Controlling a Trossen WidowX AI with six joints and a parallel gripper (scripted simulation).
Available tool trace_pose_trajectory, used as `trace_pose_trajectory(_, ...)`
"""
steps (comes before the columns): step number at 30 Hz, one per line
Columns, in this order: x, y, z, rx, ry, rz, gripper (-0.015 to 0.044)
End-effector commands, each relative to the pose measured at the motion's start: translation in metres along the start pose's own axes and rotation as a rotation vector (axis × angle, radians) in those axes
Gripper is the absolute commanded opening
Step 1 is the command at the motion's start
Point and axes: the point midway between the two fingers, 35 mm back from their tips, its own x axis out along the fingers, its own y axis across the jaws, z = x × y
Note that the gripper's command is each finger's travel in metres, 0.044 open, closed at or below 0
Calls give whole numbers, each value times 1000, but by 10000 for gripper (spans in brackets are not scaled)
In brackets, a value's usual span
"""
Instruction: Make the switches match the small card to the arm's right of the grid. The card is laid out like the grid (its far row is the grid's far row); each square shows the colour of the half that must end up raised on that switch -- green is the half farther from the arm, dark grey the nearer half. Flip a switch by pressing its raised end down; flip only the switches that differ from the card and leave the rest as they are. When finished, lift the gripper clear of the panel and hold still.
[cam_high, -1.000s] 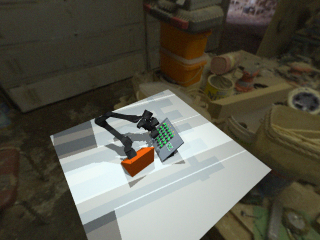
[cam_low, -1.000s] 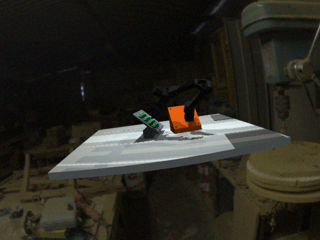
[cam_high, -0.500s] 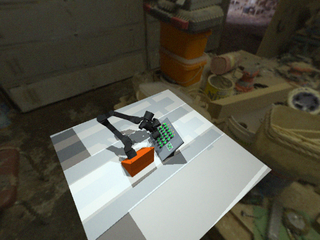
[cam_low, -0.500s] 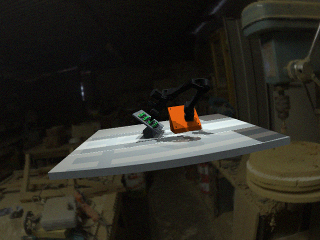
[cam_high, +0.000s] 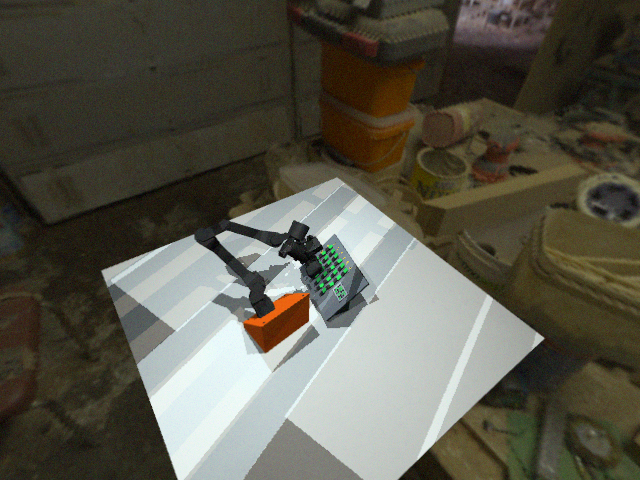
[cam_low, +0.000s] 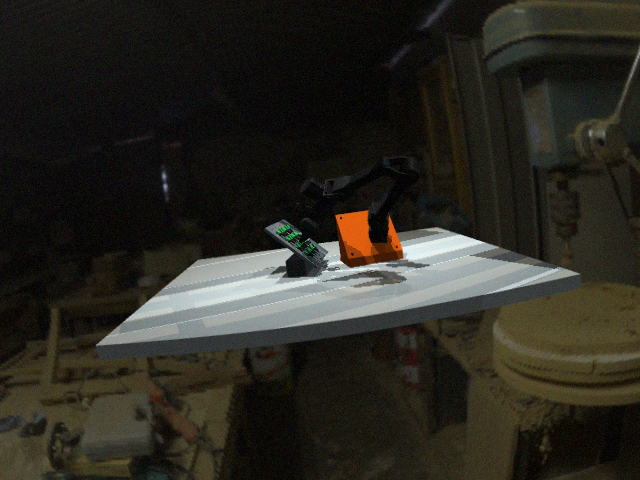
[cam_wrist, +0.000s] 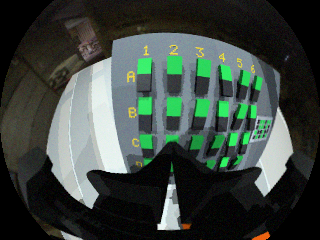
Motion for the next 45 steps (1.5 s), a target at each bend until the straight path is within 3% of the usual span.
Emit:
trace_pose_trajectory(1,0,0,1,5,-4,-2,0)
trace_pose_trajectory(45,3,0,1,0,-1,-1,0)
